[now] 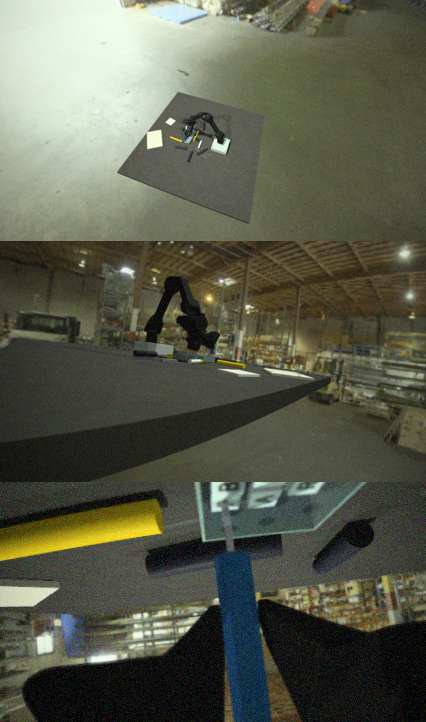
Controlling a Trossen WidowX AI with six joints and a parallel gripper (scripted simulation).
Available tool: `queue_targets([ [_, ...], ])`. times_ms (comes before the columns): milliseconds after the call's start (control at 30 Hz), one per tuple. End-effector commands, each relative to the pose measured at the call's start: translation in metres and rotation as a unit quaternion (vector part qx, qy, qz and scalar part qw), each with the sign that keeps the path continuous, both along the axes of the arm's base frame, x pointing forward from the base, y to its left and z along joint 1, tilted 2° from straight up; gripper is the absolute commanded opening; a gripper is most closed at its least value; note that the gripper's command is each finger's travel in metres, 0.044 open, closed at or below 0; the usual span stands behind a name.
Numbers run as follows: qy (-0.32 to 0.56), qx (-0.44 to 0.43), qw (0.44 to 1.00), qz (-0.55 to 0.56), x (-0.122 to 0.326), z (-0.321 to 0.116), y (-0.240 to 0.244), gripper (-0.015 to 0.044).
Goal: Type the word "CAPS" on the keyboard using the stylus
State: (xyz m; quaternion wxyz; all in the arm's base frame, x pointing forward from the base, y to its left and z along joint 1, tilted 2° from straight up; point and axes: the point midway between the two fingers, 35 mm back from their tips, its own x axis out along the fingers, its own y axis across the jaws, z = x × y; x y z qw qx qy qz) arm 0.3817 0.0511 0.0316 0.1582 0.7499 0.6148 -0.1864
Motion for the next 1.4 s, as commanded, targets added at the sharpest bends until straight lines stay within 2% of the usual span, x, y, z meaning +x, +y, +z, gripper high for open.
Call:
queue_targets([
  [0, 0.002, 0.002, 1.0, -0.001, 0.0, -0.001, 0.0, 0.0081],
  [267, 0.002, 0.002, 1.0, -0.001, 0.0, 0.001, 0.0, 0.0081],
  [533, 0.002, 0.001, 1.0, -0.001, 0.0, 0.036, -0.001, 0.0081],
  [733, -0.001, 0.0, 1.0, -0.001, 0.0, 0.034, -0.001, 0.0085],
  [933, -0.001, 0.0, 1.0, -0.001, 0.0, 0.034, -0.001, 0.0045],
  [967, -0.001, 0.0, 1.0, -0.001, 0.0, 0.034, -0.002, 0.0018],
  [1000, 0.0, -0.001, 1.0, -0.001, 0.0, 0.034, -0.004, 0.0],
  [1367, 0.003, -0.004, 1.0, -0.002, -0.011, 0.035, -0.06, 0.0],
])
